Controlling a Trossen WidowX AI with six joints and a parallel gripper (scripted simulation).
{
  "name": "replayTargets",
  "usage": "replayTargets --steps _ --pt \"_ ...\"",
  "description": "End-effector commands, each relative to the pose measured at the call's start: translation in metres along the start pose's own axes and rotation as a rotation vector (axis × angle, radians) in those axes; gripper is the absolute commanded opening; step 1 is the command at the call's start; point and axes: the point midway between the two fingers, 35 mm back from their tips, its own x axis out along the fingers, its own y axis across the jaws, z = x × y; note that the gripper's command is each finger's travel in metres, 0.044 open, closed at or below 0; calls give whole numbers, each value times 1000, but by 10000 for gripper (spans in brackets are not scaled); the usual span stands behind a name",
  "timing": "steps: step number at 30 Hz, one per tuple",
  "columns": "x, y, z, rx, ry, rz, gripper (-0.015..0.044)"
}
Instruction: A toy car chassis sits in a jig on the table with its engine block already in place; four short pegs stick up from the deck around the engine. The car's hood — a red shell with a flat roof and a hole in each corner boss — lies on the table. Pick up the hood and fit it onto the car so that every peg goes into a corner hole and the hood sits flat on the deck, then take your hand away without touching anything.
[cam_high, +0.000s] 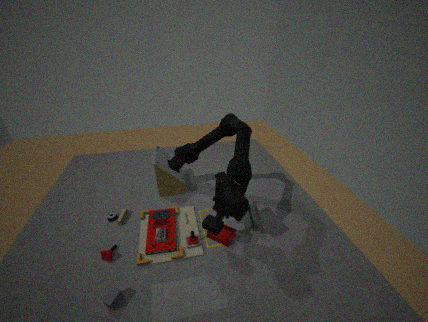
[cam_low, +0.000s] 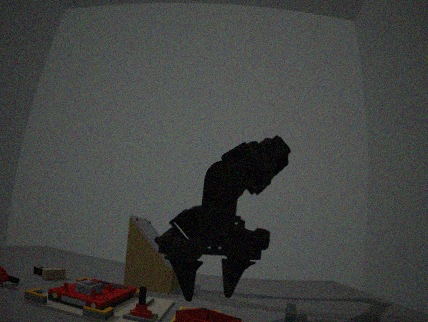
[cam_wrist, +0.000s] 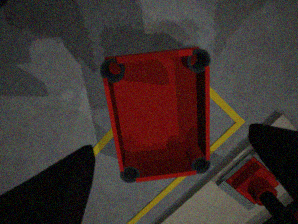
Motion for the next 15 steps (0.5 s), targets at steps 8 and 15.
replayTargets --steps 8,15 --pt "7 1 0 4 0 2 440" --pt "11 1 -1 4 -1 2 440"
